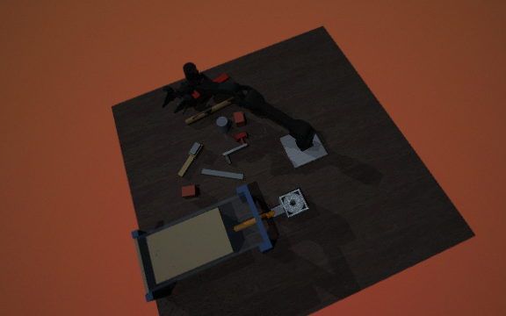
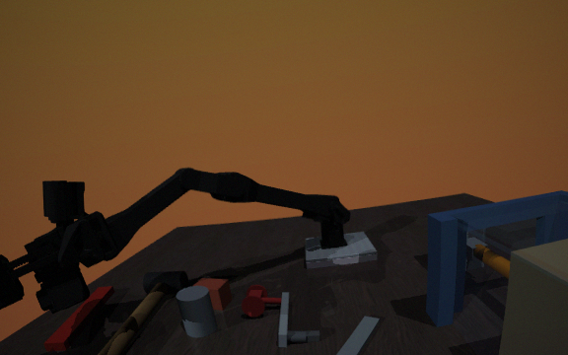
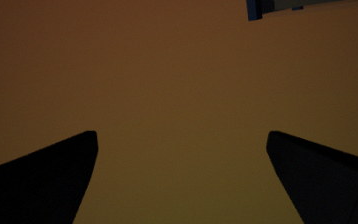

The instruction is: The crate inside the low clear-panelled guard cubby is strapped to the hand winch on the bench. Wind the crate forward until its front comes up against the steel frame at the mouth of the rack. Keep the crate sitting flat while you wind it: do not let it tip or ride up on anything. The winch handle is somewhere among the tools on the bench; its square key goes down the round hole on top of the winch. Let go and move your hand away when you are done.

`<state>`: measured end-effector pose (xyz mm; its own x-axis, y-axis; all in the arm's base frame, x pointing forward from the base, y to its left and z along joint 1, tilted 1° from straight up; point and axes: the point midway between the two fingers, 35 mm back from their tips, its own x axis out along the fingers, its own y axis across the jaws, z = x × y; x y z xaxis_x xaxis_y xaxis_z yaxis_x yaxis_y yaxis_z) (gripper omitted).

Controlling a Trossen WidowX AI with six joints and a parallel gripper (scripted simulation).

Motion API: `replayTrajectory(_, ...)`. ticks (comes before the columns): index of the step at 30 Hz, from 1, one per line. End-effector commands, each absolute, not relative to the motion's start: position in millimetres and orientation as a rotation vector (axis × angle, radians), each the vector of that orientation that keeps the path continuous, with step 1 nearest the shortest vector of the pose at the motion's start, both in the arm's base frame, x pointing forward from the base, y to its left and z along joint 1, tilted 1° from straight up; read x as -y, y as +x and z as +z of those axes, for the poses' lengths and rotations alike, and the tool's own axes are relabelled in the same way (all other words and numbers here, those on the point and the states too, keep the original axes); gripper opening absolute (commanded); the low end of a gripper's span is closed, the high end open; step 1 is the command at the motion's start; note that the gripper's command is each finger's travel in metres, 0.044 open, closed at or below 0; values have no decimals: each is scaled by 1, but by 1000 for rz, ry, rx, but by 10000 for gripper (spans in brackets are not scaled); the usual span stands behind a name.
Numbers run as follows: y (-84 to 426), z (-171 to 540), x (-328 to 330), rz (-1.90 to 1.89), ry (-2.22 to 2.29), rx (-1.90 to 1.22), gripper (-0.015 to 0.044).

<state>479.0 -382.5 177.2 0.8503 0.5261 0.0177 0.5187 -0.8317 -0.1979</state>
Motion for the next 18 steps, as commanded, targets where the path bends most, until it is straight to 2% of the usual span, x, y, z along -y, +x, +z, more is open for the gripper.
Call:
replayTrajectory(1,480,178,382,61,-2816,797,426)
replayTrajectory(2,484,179,380,79,-2768,765,440)
replayTrajectory(11,529,180,335,338,-1887,219,440)
replayTrajectory(18,525,151,282,439,-1223,-228,440)
